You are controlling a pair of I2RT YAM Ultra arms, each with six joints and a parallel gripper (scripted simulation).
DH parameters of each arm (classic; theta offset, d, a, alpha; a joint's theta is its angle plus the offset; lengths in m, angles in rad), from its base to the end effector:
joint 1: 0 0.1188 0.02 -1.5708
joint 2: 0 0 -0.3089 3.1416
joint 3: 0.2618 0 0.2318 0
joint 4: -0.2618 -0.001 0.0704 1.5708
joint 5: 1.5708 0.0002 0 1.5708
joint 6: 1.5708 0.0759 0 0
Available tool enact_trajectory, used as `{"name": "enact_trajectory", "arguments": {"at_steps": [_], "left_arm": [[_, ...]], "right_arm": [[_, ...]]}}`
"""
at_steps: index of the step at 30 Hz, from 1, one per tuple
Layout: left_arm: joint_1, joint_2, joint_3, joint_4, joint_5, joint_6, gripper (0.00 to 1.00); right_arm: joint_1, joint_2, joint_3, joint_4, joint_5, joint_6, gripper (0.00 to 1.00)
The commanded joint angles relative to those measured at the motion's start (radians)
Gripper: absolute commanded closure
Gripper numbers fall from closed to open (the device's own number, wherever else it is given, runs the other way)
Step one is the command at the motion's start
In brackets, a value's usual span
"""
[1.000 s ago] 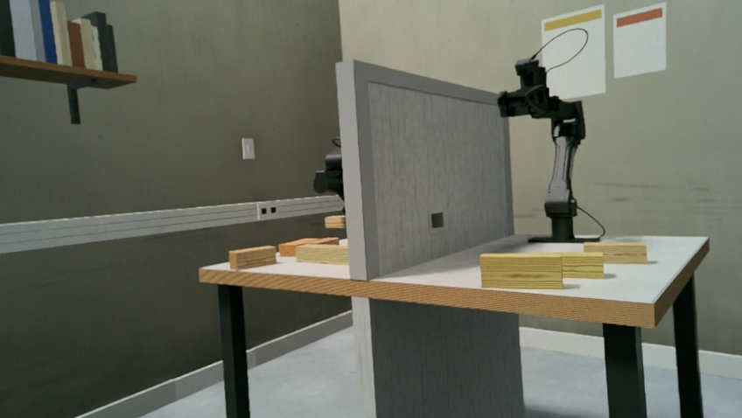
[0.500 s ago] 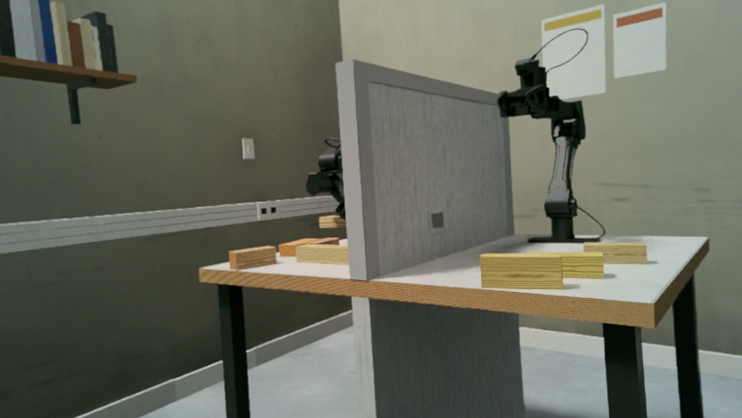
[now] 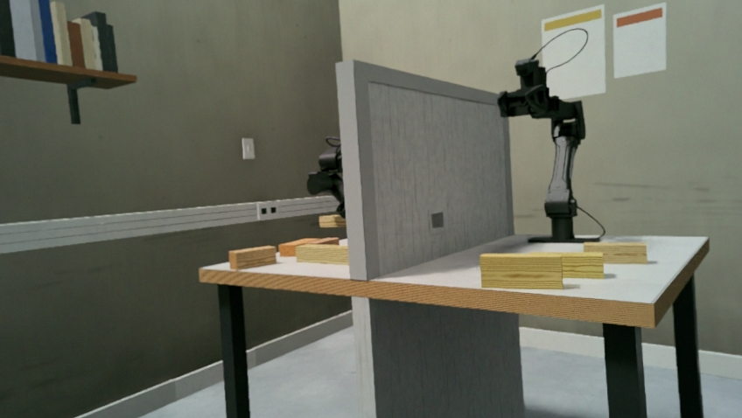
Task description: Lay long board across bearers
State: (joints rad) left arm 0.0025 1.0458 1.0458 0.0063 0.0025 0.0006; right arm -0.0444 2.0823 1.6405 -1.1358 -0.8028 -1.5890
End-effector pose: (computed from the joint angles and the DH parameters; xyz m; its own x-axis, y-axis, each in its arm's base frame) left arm 0.2354 0.0014 0.4468 0.0063 0.0006 -1.0000 0.0000 1.0000 0.0006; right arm 0.4003 0.0379 0.2235 -0.0175 -0.6945 -0.7193 -0.9995 0.0318 -0.0063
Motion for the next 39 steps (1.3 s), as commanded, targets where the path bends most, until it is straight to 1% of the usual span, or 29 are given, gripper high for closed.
{"name": "enact_trajectory", "arguments": {"at_steps": [1,3,4,7,11,13,17,19,21,24,29,32,33,34,36,38,39], "left_arm": [[-0.014,-0.002,0.042,-0.017,-0.008,0.005,0.26],[-0.014,-0.002,0.042,-0.017,-0.008,0.005,0.26],[-0.014,-0.002,0.042,-0.017,-0.008,0.005,0.26],[-0.014,-0.002,0.042,-0.017,-0.008,0.005,0.26],[-0.014,-0.002,0.042,-0.017,-0.008,0.005,0.26],[-0.014,-0.002,0.042,-0.017,-0.008,0.005,0.26],[-0.014,-0.002,0.042,-0.017,-0.008,0.005,0.26],[-0.014,-0.002,0.042,-0.017,-0.008,0.005,0.26],[-0.014,-0.002,0.042,-0.017,-0.008,0.005,0.26],[-0.014,-0.002,0.042,-0.017,-0.008,0.005,0.26],[-0.014,-0.002,0.042,-0.017,-0.008,0.005,0.26],[-0.014,-0.002,0.042,-0.017,-0.008,0.005,0.26],[-0.014,-0.002,0.042,-0.017,-0.008,0.005,0.26],[-0.014,-0.002,0.042,-0.017,-0.008,0.005,0.26],[-0.014,-0.002,0.042,-0.017,-0.008,0.005,0.26],[-0.014,-0.002,0.042,-0.017,-0.008,0.005,0.26],[-0.014,-0.002,0.042,-0.017,-0.008,0.005,0.26]], "right_arm": [[-0.010,-0.041,0.038,-0.020,-0.071,-0.011,1.00],[-0.003,-0.024,0.024,-0.018,-0.071,-0.005,1.00],[-0.009,-0.049,0.035,-0.016,-0.071,-0.010,1.00],[-0.008,-0.044,-0.011,-0.009,-0.071,-0.009,1.00],[-0.008,-0.046,0.016,-0.016,-0.071,0.000,1.00],[-0.025,0.013,0.033,-0.033,-0.070,-0.030,1.00],[-0.039,-0.029,0.040,-0.042,-0.068,-0.040,1.00],[-0.039,-0.029,0.040,-0.042,-0.068,-0.040,1.00],[-0.051,0.024,0.047,-0.067,-0.066,-0.061,1.00],[-0.028,-0.034,0.051,-0.069,-0.067,-0.057,1.00],[-0.035,-0.036,0.054,-0.073,-0.067,-0.060,1.00],[-0.048,-0.011,0.056,-0.075,-0.066,-0.059,1.00],[-0.048,-0.027,0.055,-0.071,-0.066,-0.057,1.00],[-0.017,-0.045,0.057,-0.055,-0.056,-0.024,1.00],[-0.017,-0.045,0.057,-0.055,-0.056,-0.024,1.00],[-0.014,-0.060,0.056,-0.002,-0.024,0.032,1.00],[-0.009,-0.052,0.003,0.021,0.013,0.071,1.00]]}}
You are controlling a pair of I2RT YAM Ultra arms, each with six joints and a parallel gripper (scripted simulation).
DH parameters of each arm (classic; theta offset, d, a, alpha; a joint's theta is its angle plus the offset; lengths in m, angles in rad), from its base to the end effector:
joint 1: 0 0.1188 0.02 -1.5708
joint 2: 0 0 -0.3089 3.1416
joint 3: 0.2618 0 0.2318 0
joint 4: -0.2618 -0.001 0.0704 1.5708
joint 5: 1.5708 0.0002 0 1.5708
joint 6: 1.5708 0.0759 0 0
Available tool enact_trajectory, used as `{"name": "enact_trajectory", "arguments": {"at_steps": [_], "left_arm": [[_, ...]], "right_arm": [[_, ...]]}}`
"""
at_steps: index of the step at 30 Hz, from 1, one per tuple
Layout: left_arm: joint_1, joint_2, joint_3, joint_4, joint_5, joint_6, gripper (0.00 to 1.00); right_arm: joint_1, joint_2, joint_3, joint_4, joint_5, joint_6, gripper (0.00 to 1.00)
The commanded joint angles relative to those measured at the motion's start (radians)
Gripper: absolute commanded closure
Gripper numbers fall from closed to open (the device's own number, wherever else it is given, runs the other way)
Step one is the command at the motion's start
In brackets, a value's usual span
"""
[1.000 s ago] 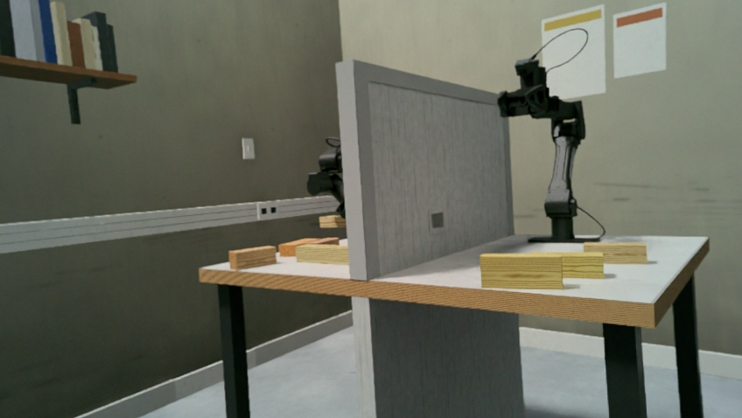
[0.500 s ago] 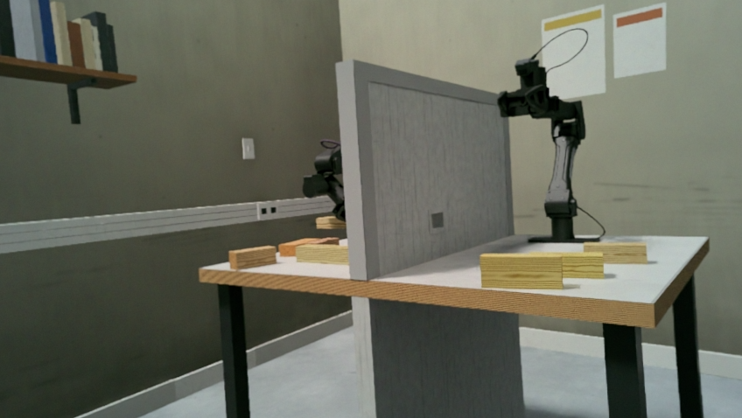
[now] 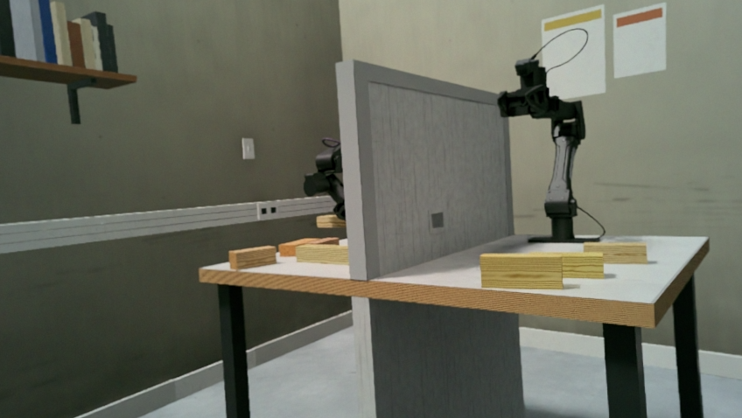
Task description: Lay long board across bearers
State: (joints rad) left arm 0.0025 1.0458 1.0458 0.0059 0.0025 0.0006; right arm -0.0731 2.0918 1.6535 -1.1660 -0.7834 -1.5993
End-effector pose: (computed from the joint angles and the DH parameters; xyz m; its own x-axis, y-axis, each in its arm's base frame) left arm 0.2354 0.0014 0.4468 0.0059 0.0006 -1.0000 0.0000 1.0000 0.0006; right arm 0.4005 0.0254 0.2219 -0.0469 -0.7067 -0.7060 -0.9985 0.0529 0.0134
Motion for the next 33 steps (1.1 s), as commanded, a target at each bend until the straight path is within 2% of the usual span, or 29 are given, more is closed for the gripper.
{"name": "enact_trajectory", "arguments": {"at_steps": [1,8,9,10,12,14,20,22,23,25,28,31,32,33], "left_arm": [[-0.014,-0.002,0.042,-0.017,-0.008,0.005,0.26],[-0.014,-0.002,0.042,-0.017,-0.008,0.005,0.26],[-0.014,-0.002,0.042,-0.017,-0.008,0.005,0.26],[-0.014,-0.002,0.042,-0.017,-0.008,0.005,0.26],[-0.014,-0.002,0.042,-0.017,-0.008,0.005,0.26],[-0.014,-0.002,0.042,-0.017,-0.008,0.005,0.26],[-0.014,-0.002,0.042,-0.017,-0.008,0.005,0.26],[-0.014,-0.002,0.042,-0.017,-0.008,0.005,0.26],[-0.014,-0.002,0.042,-0.017,-0.008,0.005,0.26],[-0.014,-0.002,0.042,-0.017,-0.008,0.005,0.26],[-0.014,-0.002,0.042,-0.017,-0.008,0.005,0.26],[-0.014,-0.002,0.042,-0.017,-0.008,0.005,0.26],[-0.014,-0.002,0.042,-0.017,-0.008,0.005,0.26],[-0.014,-0.002,0.042,-0.017,-0.008,0.005,0.26]], "right_arm": [[0.025,-0.071,-0.004,0.072,0.014,0.118,1.00],[0.077,-0.181,-0.042,0.270,0.201,0.475,1.00],[0.073,-0.163,-0.072,0.267,0.216,0.450,1.00],[0.090,-0.197,-0.077,0.283,0.213,0.456,1.00],[0.107,-0.228,-0.091,0.333,0.254,0.529,1.00],[0.107,-0.228,-0.091,0.333,0.254,0.529,1.00],[0.150,-0.352,-0.128,0.516,0.413,0.878,1.00],[0.176,-0.288,-0.243,0.550,0.532,1.009,1.00],[0.174,-0.358,-0.216,0.597,0.515,1.000,1.00],[0.207,-0.378,-0.258,0.626,0.546,1.035,1.00],[0.233,-0.399,-0.329,0.709,0.636,1.246,1.00],[0.237,-0.402,-0.342,0.725,0.658,1.296,1.00],[0.254,-0.424,-0.382,0.771,0.716,1.399,1.00],[0.255,-0.428,-0.391,0.780,0.730,1.442,1.00]]}}
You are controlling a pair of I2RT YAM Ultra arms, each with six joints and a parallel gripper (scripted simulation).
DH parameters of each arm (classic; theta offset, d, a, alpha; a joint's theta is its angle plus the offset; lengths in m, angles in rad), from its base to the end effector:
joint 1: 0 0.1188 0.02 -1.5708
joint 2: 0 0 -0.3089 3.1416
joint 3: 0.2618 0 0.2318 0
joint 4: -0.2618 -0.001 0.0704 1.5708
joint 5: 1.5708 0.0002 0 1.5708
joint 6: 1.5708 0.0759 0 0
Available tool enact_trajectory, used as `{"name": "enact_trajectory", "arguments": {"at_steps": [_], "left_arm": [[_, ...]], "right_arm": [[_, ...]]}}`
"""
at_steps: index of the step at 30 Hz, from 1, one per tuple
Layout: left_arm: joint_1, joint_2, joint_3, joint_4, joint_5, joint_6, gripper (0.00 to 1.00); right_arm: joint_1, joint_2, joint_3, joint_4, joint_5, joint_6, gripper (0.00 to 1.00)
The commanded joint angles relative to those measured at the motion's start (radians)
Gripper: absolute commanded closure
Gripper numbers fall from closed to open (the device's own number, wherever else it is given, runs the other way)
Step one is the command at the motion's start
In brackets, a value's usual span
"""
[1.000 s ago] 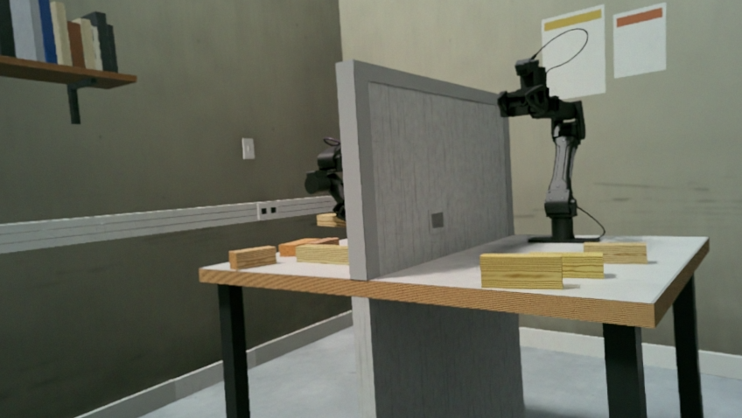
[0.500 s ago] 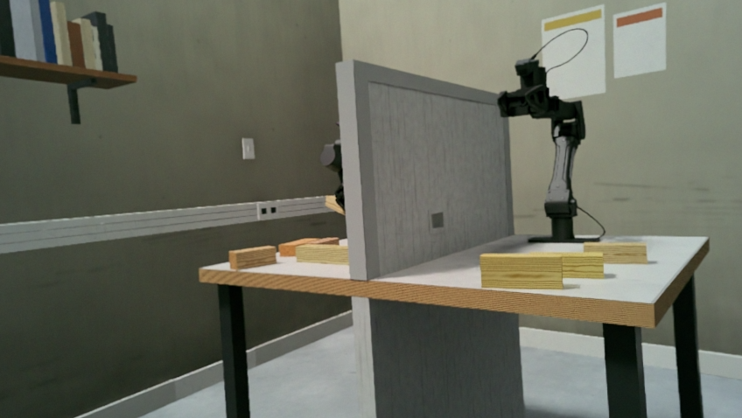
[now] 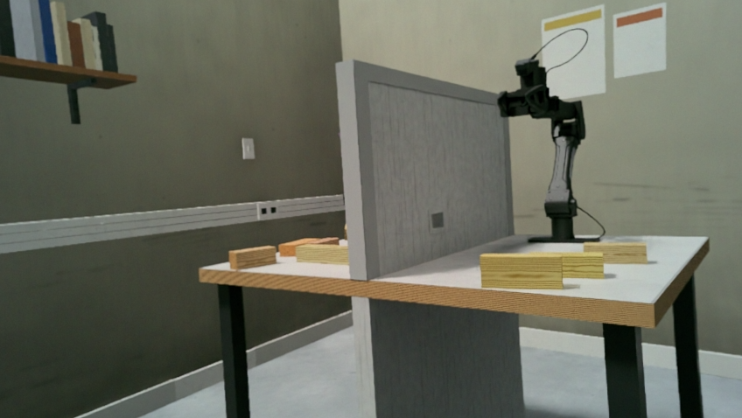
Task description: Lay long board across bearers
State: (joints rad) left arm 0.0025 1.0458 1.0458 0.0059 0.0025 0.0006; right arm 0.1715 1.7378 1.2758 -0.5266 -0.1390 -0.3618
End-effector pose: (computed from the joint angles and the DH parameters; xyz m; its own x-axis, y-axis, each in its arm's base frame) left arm 0.2354 0.0014 0.4468 0.0059 0.0006 -1.0000 0.0000 1.0000 0.0006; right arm 0.3709 0.0759 0.2556 -0.6833 -0.4741 -0.5552 -0.5196 0.8500 -0.0864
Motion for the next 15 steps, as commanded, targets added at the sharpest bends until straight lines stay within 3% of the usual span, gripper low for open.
{"name": "enact_trajectory", "arguments": {"at_steps": [1,9,15], "left_arm": [[-0.014,-0.002,0.042,-0.017,-0.008,0.005,0.26],[-0.014,-0.002,0.042,-0.017,-0.008,0.005,0.26],[-0.014,-0.002,0.042,-0.017,-0.008,0.005,0.26]], "right_arm": [[0.017,-0.087,-0.031,0.157,0.105,0.251,1.00],[0.114,-0.160,-0.230,0.353,0.306,0.529,1.00],[0.128,-0.188,-0.274,0.396,0.372,0.675,1.00]]}}
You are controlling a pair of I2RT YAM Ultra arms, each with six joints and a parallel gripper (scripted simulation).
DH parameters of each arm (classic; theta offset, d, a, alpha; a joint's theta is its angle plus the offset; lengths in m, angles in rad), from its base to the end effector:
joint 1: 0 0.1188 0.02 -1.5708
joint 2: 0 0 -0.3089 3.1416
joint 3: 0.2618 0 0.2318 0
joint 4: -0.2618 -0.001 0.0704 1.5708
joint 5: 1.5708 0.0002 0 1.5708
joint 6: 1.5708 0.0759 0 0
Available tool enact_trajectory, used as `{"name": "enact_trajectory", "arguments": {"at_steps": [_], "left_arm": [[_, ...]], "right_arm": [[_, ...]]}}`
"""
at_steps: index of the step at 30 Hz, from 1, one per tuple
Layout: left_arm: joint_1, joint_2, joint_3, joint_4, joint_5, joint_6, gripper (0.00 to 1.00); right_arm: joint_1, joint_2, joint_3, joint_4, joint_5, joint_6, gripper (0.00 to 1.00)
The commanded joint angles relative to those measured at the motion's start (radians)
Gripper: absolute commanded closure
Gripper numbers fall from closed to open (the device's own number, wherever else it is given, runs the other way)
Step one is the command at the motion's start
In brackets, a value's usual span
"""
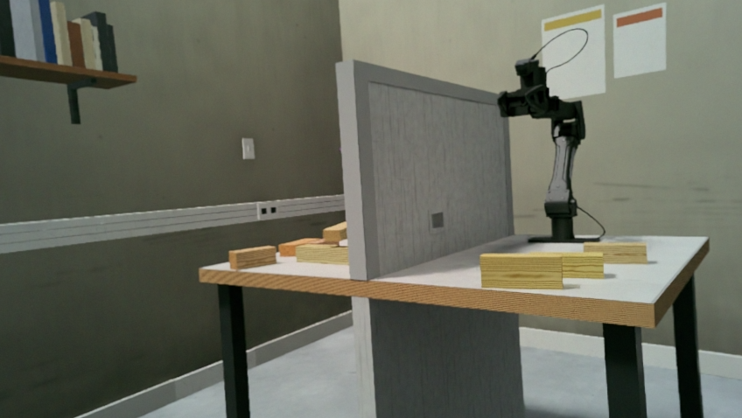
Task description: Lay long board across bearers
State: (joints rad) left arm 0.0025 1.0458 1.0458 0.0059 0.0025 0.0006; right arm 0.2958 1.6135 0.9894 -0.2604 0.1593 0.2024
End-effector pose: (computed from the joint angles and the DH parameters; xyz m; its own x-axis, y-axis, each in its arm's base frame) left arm 0.2354 0.0014 0.4468 0.0059 0.0006 -1.0000 0.0000 1.0000 0.0006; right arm 0.3303 0.0891 0.2327 -0.7634 -0.0251 -0.6454 -0.0390 0.9992 0.0072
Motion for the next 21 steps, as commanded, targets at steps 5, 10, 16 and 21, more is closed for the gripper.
{"name": "enact_trajectory", "arguments": {"at_steps": [5,10,16,21], "left_arm": [[-0.014,-0.002,0.042,-0.017,-0.008,0.005,0.26],[-0.014,-0.002,0.042,-0.017,-0.008,0.005,0.26],[-0.014,-0.002,0.042,-0.017,-0.008,0.005,0.26],[-0.014,-0.002,0.042,-0.017,-0.008,0.005,0.26]], "right_arm": [[0.071,-0.002,-0.047,0.218,0.168,0.119,1.00],[0.046,-0.061,-0.023,0.226,0.186,0.095,1.00],[0.032,-0.041,-0.017,0.227,0.182,0.088,1.00],[0.032,-0.028,-0.014,0.223,0.173,0.085,1.00]]}}
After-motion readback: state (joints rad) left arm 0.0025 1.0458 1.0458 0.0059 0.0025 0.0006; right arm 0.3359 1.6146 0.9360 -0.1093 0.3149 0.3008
